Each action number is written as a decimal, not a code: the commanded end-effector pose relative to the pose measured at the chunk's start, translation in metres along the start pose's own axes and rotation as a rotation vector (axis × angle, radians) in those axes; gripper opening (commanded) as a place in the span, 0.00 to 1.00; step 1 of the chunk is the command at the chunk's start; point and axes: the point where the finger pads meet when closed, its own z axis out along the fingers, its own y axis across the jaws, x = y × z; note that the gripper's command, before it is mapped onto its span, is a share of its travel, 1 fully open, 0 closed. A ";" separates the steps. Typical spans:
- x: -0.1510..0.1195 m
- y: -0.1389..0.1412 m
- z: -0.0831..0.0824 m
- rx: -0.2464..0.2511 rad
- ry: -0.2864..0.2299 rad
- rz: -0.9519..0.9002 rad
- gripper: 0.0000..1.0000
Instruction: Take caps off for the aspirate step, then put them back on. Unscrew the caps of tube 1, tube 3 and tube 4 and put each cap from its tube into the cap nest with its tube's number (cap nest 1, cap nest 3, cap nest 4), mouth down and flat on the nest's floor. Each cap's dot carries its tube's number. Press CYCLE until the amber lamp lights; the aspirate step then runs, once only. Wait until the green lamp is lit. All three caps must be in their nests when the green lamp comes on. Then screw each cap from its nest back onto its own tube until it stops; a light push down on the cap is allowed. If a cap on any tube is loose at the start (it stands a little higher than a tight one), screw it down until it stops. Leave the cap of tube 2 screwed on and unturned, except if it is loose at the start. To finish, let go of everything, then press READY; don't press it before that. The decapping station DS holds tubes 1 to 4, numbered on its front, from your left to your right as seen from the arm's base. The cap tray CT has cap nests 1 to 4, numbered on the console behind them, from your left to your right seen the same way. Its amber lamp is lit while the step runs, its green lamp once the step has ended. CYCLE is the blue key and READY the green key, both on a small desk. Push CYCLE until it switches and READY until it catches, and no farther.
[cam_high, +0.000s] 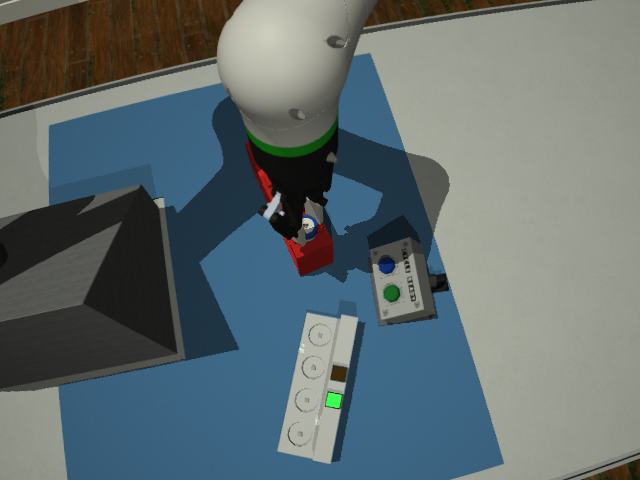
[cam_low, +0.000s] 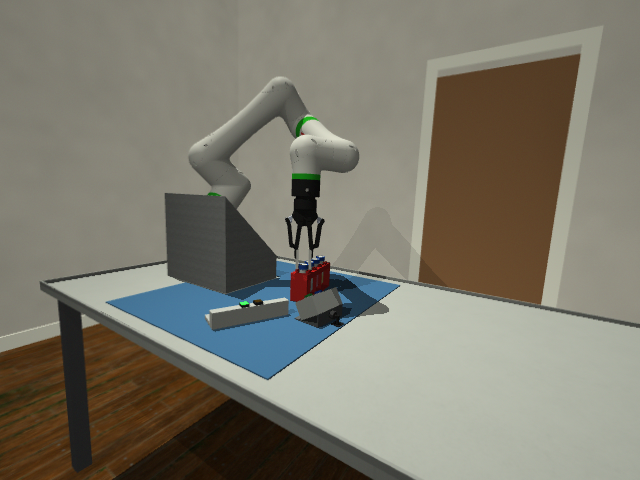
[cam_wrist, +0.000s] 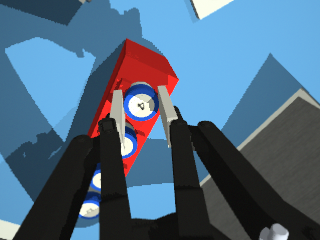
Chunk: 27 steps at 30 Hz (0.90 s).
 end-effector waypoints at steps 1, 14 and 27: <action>0.000 0.000 0.000 0.001 0.000 0.000 0.00; 0.000 0.000 0.000 0.001 0.000 0.100 0.00; 0.000 0.000 0.000 0.001 0.000 0.650 0.00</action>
